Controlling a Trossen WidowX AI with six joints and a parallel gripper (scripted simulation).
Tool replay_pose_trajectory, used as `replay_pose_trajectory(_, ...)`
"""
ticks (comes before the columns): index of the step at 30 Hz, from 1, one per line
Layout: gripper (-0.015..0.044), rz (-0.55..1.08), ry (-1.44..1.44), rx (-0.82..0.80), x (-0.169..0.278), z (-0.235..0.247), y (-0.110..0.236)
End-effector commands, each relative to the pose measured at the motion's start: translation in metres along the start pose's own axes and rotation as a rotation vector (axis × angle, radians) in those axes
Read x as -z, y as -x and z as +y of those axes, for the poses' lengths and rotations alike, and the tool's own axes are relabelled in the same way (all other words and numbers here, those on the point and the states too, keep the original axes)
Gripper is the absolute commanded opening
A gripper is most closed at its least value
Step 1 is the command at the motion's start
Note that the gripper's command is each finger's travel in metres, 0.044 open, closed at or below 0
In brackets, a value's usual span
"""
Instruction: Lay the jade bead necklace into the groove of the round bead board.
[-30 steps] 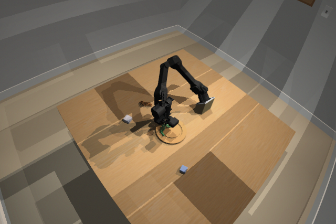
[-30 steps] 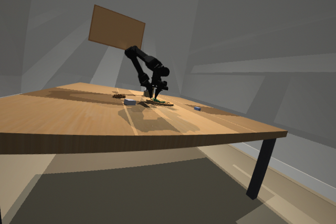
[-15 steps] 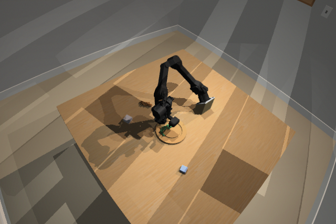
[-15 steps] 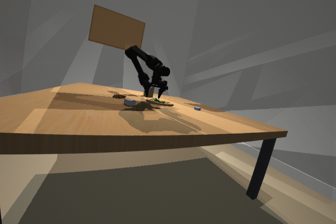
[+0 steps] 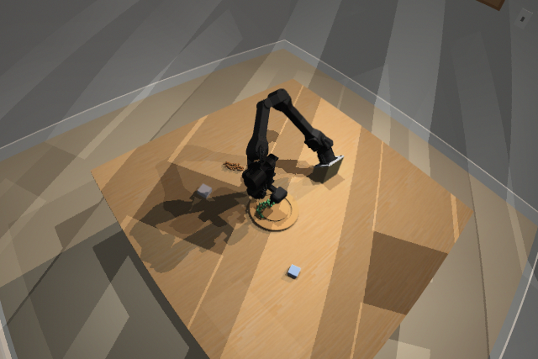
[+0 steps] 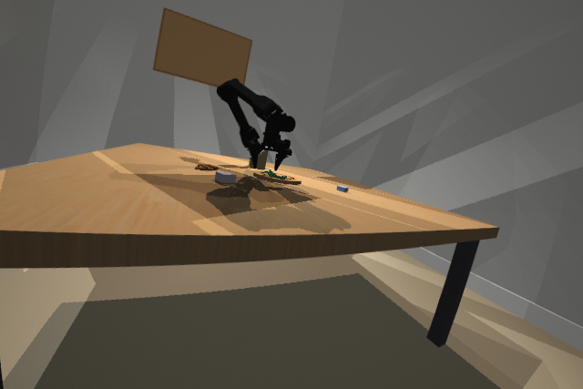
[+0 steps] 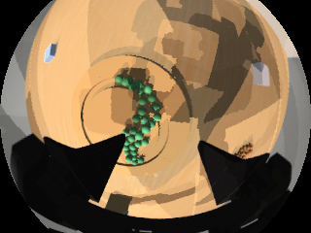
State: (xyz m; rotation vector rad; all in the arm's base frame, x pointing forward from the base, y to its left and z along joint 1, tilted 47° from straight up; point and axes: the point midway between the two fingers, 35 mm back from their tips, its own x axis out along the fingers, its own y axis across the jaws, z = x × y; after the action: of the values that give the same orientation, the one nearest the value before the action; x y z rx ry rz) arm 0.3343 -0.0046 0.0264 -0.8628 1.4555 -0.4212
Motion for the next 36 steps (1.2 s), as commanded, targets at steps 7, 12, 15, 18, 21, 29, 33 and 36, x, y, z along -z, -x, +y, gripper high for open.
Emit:
replay_pose_trajectory(7,0.044,0.0,-0.005,0.003,-0.001,-0.001,0.0)
replay_pose_trajectory(12,0.044,0.0,-0.005,0.003,-0.001,-0.001,0.0)
replay_pose_trajectory(15,0.044,0.0,-0.005,0.003,-0.001,-0.001,0.0)
replay_pose_trajectory(18,0.044,0.0,-0.005,0.003,-0.001,-0.001,0.0)
replay_pose_trajectory(21,0.0387,0.0,-0.059,0.002,0.001,0.001,0.001)
replay_pose_trajectory(29,0.0177,0.002,-0.714,-0.001,0.022,0.015,0.012)
replay_pose_trajectory(33,0.012,0.002,-1.051,-0.001,0.034,0.021,0.018)
replay_pose_trajectory(36,0.012,0.002,-1.303,0.001,0.042,0.025,0.021)
